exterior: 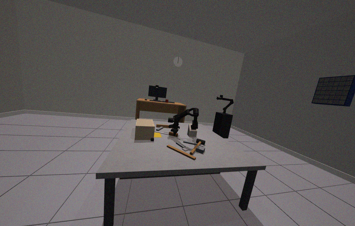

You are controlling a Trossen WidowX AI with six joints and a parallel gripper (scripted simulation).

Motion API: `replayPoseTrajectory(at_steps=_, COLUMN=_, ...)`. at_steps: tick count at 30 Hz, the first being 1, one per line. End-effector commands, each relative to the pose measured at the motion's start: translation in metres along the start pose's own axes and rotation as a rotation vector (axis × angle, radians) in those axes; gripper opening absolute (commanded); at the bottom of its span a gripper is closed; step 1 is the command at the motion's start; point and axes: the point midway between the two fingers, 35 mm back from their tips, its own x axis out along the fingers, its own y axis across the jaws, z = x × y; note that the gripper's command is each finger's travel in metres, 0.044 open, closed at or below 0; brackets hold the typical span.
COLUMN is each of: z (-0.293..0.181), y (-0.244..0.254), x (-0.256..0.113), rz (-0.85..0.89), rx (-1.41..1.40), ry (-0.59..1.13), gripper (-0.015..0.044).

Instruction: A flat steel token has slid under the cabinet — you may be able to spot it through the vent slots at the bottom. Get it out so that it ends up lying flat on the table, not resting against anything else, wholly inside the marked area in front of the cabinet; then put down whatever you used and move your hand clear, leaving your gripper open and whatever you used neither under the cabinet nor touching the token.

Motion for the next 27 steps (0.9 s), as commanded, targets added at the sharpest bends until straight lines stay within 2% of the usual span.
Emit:
replayPoseTrajectory(at_steps=1, z=0.007, y=-0.004, x=-0.002, rz=0.001, rx=0.003, ry=-0.007, gripper=0.0)
replayPoseTrajectory(at_steps=27, z=0.023, y=-0.023, x=-0.002, rz=0.0, rx=0.002, ry=-0.007, gripper=0.0)
